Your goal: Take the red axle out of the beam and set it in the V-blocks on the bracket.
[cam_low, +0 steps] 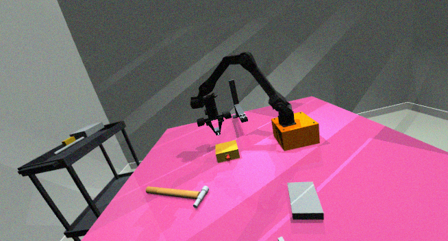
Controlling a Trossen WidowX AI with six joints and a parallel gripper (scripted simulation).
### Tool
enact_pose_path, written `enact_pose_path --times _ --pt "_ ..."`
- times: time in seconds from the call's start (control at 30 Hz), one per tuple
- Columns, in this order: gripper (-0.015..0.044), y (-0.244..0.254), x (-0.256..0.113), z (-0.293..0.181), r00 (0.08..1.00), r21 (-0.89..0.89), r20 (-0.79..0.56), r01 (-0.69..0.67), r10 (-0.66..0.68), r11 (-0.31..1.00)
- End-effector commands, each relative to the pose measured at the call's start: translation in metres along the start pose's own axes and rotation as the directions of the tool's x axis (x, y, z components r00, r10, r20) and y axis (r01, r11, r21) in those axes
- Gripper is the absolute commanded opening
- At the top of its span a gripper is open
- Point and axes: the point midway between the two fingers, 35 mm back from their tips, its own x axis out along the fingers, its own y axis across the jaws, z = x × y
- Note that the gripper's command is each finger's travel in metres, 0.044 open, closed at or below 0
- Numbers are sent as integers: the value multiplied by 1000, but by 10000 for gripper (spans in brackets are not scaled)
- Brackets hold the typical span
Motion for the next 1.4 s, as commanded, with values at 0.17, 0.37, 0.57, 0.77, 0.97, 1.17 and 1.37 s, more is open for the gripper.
enact_pose_path --times 0.17,0.37,0.57,0.77,0.97,1.17,1.37 --pt "0 3 14 2 1000 6 1 2 -2 1000" --pt "0 3 24 2 1000 6 1 2 -2 1000" --pt "0 4 34 2 1000 6 1 2 -2 1000" --pt "0 4 44 2 1000 6 1 2 -2 1000" --pt "0 3 54 2 1000 6 1 2 -2 1000" --pt "0 3 64 1 1000 6 1 2 -2 1000" --pt "0 2 74 1 1000 6 0 2 -2 1000"
